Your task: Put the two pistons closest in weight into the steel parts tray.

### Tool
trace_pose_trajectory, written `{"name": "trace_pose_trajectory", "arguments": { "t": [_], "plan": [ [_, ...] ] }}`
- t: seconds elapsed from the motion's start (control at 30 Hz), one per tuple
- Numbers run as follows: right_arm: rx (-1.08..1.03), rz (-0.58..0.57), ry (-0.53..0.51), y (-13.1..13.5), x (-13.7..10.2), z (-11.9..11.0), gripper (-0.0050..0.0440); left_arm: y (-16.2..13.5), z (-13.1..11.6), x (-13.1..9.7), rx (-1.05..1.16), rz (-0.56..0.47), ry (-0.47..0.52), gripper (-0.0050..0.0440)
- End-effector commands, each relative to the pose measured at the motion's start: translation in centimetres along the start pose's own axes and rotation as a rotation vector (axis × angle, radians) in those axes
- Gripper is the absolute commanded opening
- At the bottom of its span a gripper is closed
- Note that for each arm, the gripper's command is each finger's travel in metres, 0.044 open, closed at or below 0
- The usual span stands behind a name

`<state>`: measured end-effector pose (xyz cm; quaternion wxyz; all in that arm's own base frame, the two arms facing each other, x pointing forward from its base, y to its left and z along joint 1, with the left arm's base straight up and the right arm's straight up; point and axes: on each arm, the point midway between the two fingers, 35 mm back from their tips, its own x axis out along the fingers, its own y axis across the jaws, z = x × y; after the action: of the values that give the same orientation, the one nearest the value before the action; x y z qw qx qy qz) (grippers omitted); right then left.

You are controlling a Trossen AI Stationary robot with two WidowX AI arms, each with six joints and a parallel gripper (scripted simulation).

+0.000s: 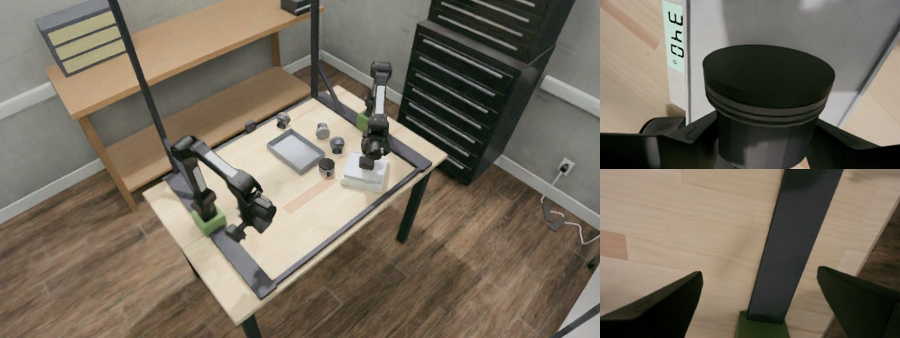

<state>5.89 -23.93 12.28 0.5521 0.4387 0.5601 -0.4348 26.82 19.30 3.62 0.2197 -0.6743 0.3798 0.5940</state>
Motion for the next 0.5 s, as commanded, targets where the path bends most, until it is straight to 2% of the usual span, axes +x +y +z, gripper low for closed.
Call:
{"name": "trace_pose_trajectory", "arguments": {
  "t": [0.0,0.27,0.47],
  "plan": [
    [-0.006,0.003,-0.033,0.1,-0.9,0.5,0.0400,-0.1,-0.2,-0.6,0.003,-0.023,0.000,0.0158],
    [-0.006,0.003,-0.033,0.1,-0.9,0.5,0.0400,-0.1,-0.2,-0.6,0.003,-0.023,0.000,0.0158],
    [-0.006,0.003,-0.033,0.1,-0.9,0.5,0.0400,-0.2,-0.6,-2.3,0.005,-0.045,0.000,0.0158]
  ]
}}
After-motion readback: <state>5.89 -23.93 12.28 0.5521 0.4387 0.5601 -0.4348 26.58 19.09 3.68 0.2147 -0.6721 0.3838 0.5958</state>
